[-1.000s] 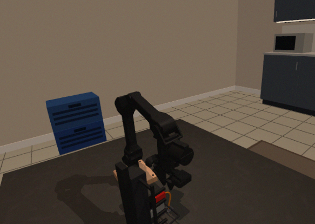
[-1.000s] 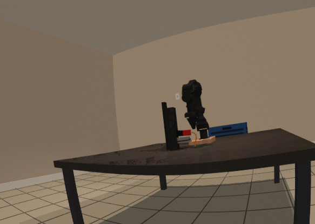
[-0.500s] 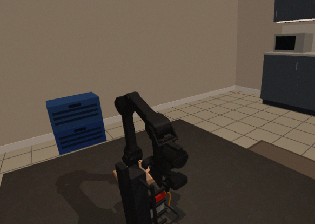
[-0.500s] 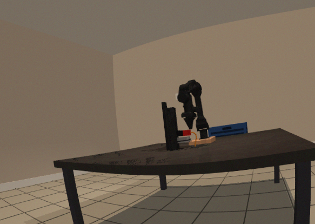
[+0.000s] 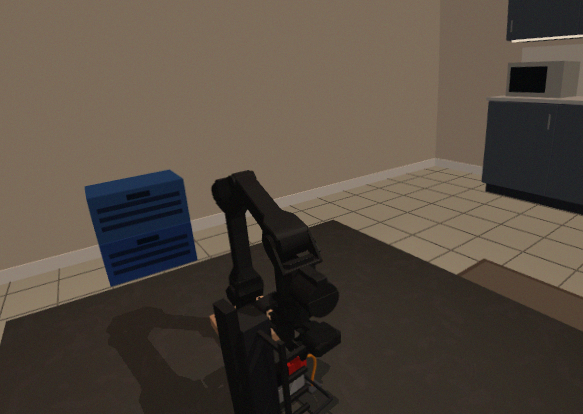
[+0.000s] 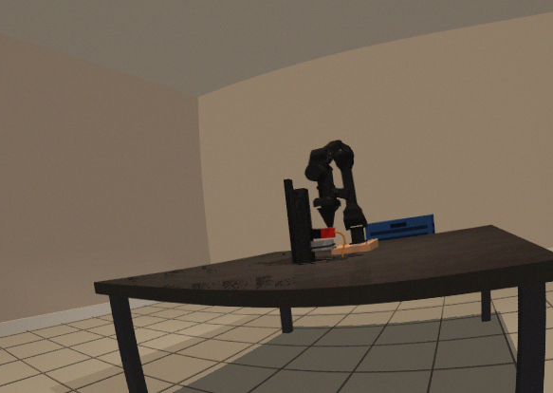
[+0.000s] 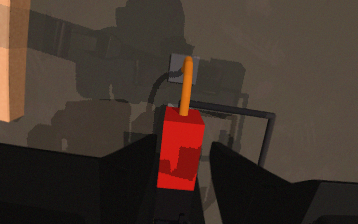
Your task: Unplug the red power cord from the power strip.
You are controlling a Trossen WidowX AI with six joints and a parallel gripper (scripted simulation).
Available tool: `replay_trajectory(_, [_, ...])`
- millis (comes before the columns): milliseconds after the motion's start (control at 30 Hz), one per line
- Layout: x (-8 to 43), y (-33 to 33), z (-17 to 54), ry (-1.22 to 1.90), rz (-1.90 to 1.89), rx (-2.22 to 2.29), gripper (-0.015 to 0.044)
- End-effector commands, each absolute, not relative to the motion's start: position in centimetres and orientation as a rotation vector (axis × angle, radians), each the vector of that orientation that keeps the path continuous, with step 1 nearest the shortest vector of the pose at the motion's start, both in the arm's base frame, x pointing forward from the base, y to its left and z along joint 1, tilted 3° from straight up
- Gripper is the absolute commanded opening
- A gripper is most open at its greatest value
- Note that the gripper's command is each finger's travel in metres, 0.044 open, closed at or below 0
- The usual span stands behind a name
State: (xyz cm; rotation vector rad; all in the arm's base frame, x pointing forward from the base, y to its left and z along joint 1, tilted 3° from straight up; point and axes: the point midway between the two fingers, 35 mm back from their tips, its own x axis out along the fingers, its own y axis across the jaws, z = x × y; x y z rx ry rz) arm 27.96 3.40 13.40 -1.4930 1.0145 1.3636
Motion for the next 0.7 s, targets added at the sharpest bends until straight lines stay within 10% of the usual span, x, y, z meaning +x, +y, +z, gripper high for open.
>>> replay_trajectory(0, [27.99,3.38,12.74,1.014,1.373,-1.49,0.016])
replay_trajectory(667, [27.97,3.34,12.58,1.017,1.366,-1.492,0.0])
